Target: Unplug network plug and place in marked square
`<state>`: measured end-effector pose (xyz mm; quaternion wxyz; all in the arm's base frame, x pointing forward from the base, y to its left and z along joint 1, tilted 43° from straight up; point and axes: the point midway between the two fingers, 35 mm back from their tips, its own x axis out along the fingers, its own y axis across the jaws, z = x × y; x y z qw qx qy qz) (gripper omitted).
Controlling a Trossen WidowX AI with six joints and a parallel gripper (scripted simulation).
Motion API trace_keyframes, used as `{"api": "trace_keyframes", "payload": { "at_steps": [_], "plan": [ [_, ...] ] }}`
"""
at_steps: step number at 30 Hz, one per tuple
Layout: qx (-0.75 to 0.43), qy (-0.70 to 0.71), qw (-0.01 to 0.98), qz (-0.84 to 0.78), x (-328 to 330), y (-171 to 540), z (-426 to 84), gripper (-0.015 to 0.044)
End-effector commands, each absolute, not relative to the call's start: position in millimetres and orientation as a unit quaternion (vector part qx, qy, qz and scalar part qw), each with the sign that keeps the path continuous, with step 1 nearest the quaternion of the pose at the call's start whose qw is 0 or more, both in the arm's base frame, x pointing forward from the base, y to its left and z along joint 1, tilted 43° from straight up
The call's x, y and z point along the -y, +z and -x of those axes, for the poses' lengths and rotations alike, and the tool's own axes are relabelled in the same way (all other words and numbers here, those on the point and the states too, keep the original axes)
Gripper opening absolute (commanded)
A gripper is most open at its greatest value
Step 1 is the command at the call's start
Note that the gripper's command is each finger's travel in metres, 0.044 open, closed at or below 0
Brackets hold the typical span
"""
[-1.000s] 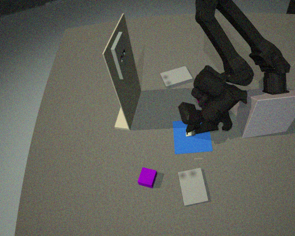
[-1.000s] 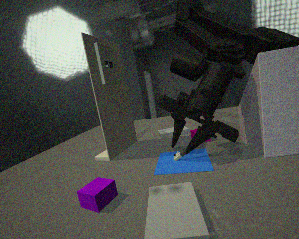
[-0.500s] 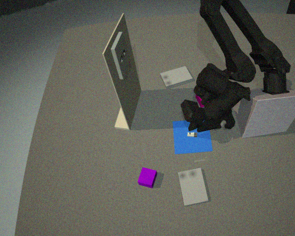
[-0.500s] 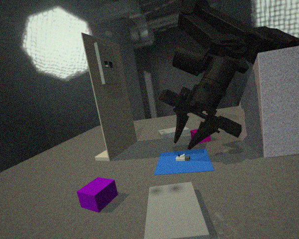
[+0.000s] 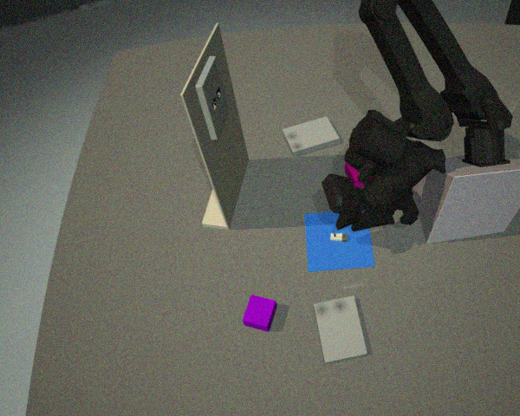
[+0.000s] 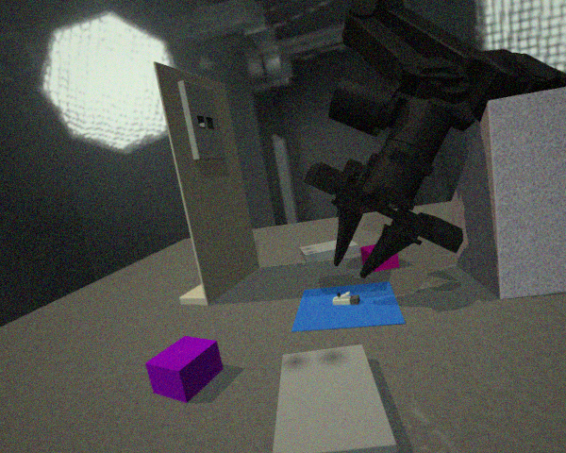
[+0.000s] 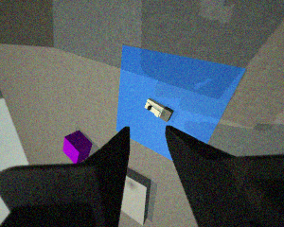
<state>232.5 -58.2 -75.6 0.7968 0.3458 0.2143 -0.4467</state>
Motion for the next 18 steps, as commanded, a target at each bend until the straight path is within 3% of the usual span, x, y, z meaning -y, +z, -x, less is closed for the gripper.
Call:
{"api": "trace_keyframes", "payload": {
  "at_steps": [1, 18],
  "plan": [
    [-0.208, -0.447, 0.797, -0.350, 56.2, -72.3, -235.8, 0.0156],
    [-0.211, -0.447, 0.795, -0.352, 46.3, -65.7, -238.7, 0.0156]
  ]
}}
